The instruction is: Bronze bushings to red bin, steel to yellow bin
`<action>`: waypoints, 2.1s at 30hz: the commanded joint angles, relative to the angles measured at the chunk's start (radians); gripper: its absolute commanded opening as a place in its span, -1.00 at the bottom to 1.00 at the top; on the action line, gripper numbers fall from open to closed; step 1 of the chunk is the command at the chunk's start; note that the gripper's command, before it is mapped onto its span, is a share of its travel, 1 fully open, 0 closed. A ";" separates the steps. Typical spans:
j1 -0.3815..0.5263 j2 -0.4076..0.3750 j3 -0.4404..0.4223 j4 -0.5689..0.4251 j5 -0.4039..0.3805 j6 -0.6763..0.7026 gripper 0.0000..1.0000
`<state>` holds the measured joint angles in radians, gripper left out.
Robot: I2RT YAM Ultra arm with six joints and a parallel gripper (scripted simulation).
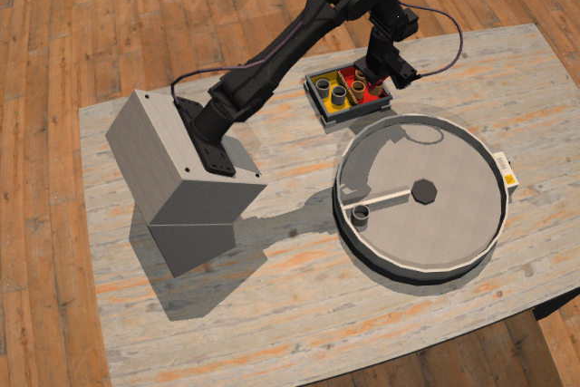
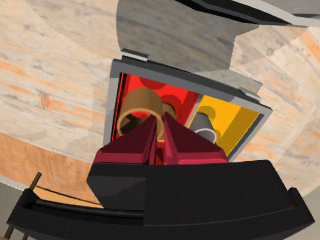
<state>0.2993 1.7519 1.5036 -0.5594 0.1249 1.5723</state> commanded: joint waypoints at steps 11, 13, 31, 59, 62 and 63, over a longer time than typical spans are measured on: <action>-0.005 -0.033 0.007 0.013 -0.001 -0.004 -1.00; -0.005 -0.033 0.007 0.013 -0.001 -0.004 -1.00; -0.005 -0.033 0.007 0.013 -0.001 -0.004 -1.00; 0.014 -0.032 0.027 0.002 0.010 0.006 -1.00; 0.014 -0.032 0.027 0.002 0.010 0.006 -1.00; 0.014 -0.032 0.027 0.002 0.010 0.006 -1.00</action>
<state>0.2996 1.7515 1.5032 -0.5461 0.1249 1.5730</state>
